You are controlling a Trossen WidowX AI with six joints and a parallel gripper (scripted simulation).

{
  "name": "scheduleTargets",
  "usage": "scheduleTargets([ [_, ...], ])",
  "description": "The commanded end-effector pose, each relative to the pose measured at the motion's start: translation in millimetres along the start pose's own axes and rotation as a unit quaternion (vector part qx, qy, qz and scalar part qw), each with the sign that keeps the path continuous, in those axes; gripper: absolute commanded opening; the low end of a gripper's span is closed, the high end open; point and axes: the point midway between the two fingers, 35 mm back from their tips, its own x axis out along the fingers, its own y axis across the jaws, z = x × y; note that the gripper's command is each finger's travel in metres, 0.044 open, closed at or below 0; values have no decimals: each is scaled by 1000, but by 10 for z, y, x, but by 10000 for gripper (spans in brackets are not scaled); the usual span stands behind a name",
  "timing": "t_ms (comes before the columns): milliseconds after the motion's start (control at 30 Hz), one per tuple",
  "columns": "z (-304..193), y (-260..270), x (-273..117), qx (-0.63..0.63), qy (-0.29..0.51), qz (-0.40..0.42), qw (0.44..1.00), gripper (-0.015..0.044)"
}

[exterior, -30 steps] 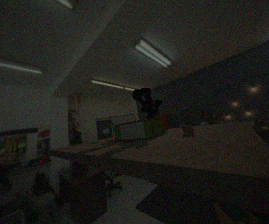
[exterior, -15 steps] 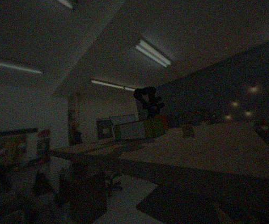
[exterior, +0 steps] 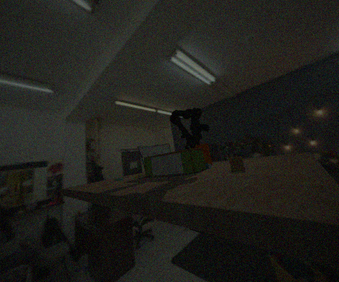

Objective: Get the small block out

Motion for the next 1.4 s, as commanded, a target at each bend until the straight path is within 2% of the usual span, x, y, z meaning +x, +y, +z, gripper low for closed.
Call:
scheduleTargets([
  [0,133,105,6,-451,57,1,891,285],
  [100,151,113,-4,-536,66,5,842,285],
  [167,156,115,-6,-554,68,6,830,285],
  [667,156,115,-6,-554,68,6,830,285],
  [733,166,128,105,-554,68,6,830,285],
  [867,178,292,706,-554,68,6,830,285],
  [933,168,379,880,-554,69,7,830,285],
  [1367,174,414,990,-554,69,7,829,285],
])
